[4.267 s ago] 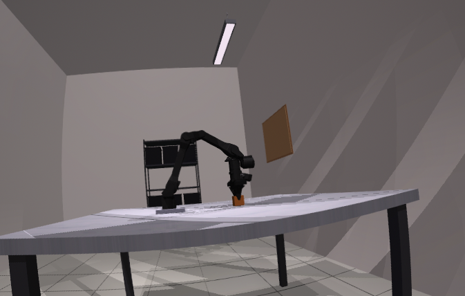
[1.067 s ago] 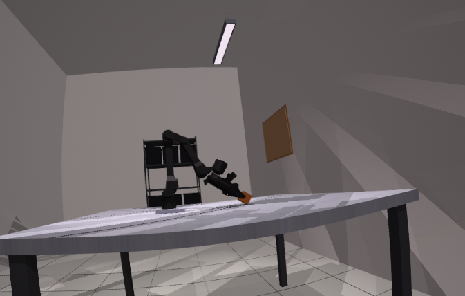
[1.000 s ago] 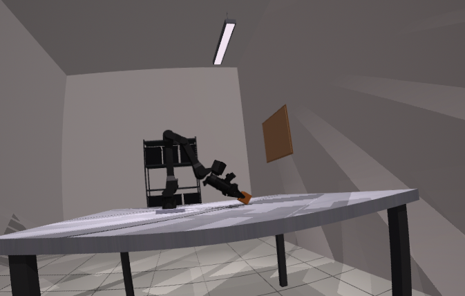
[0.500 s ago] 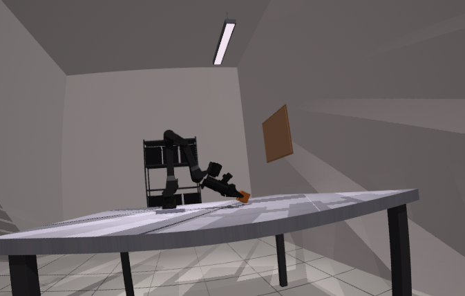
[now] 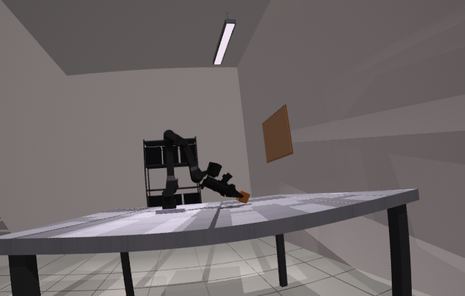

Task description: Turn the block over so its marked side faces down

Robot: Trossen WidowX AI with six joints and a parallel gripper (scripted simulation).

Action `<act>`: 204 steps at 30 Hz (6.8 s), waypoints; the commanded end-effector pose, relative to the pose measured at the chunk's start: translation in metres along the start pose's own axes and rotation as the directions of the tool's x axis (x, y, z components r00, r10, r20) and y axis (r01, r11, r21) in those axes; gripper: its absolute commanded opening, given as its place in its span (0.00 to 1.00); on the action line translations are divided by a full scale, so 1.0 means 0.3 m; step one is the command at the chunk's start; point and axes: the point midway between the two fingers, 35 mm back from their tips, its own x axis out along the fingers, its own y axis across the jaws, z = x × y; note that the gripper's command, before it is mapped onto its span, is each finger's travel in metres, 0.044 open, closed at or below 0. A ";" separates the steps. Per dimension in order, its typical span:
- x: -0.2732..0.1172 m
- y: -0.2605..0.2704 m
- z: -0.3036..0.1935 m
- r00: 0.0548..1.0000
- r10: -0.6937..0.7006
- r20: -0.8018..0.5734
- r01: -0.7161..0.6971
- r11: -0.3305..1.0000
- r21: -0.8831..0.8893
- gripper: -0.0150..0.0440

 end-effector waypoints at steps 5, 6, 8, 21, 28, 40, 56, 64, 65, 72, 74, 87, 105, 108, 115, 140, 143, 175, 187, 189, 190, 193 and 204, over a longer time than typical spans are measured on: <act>0.000 -0.002 0.004 1.000 -0.004 0.006 0.004 1.000 0.004 0.79; 0.000 -0.002 0.004 1.000 -0.004 0.006 0.004 1.000 0.004 0.83; 0.000 -0.002 0.004 1.000 -0.004 0.006 0.004 1.000 0.004 0.92; 0.000 -0.002 0.004 1.000 -0.004 0.006 0.004 1.000 0.004 1.00; 0.000 -0.002 0.004 1.000 -0.004 0.006 0.004 1.000 0.004 1.00; 0.000 -0.002 0.004 1.000 -0.004 0.006 0.004 1.000 0.004 1.00; -0.088 -0.008 0.148 0.905 -0.010 -0.425 0.013 1.000 0.004 1.00; -0.168 -0.002 0.177 0.857 -0.001 -0.515 0.004 1.000 0.004 1.00; -0.168 -0.002 0.177 0.857 -0.001 -0.515 0.004 1.000 0.004 1.00; -0.168 -0.002 0.177 0.857 -0.001 -0.515 0.004 1.000 0.004 1.00; -0.168 -0.002 0.177 0.857 -0.001 -0.515 0.004 1.000 0.004 1.00; -0.137 -0.001 0.229 0.753 -0.004 -0.658 0.006 1.000 0.000 1.00; -0.105 -0.005 0.291 0.491 0.000 -0.871 0.004 1.000 0.003 1.00; -0.063 -0.005 0.218 0.491 0.000 -0.871 0.004 1.000 0.003 1.00; -0.049 -0.005 0.192 0.491 0.000 -0.871 0.004 1.000 0.003 1.00; 0.021 0.001 0.076 0.491 0.001 -0.871 0.004 1.000 0.003 1.00; 0.029 0.001 0.062 0.491 0.001 -0.871 0.004 1.000 0.003 1.00; 0.037 0.001 0.046 0.491 0.001 -0.871 0.004 1.000 0.003 0.40; -0.012 0.001 0.133 0.491 0.001 -0.871 0.004 1.000 0.003 0.25; -0.012 0.001 0.133 0.493 0.001 -0.870 0.004 1.000 0.003 0.25; -0.011 0.001 0.132 0.500 0.000 -0.866 0.004 1.000 0.003 0.25; -0.006 0.000 0.129 0.537 -0.001 -0.844 0.004 1.000 0.002 0.25; 0.004 0.000 0.119 0.670 -0.004 -0.742 0.005 1.000 -0.001 0.25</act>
